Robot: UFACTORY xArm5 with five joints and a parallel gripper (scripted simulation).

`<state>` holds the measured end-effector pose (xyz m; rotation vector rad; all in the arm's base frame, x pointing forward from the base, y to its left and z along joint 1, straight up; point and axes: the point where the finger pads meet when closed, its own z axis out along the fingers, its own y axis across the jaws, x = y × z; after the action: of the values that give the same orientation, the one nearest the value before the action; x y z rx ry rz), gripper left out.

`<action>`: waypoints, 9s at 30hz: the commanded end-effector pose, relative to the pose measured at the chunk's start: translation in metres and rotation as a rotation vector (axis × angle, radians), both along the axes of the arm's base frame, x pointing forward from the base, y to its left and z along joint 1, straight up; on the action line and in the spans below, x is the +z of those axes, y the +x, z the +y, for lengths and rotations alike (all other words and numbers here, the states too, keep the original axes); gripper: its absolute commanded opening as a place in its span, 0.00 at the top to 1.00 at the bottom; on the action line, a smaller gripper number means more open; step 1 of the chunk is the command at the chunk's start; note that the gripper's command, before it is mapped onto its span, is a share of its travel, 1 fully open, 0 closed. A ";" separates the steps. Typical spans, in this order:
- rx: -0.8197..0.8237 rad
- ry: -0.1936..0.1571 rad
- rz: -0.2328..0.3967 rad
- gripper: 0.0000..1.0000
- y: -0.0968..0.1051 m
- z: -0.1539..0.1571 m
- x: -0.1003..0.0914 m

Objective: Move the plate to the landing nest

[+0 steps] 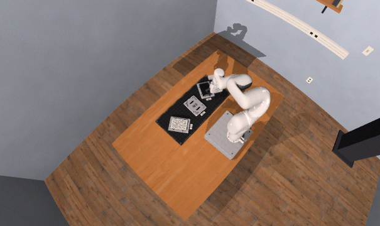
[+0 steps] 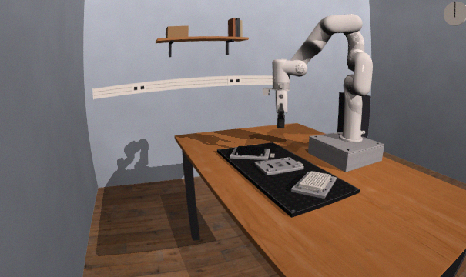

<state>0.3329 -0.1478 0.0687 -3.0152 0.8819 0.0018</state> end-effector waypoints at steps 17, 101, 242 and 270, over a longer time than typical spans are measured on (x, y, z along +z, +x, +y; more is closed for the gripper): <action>0.000 -0.006 -0.001 0.00 -0.003 -0.007 -0.007; 1.152 -0.003 0.001 0.00 -0.021 0.238 -0.008; 0.000 -0.006 -0.001 0.00 0.125 -0.046 -0.007; 0.000 -0.006 -0.001 0.00 0.125 -0.047 -0.047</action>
<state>0.4571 -0.1939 0.0247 -3.0153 0.8816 0.0017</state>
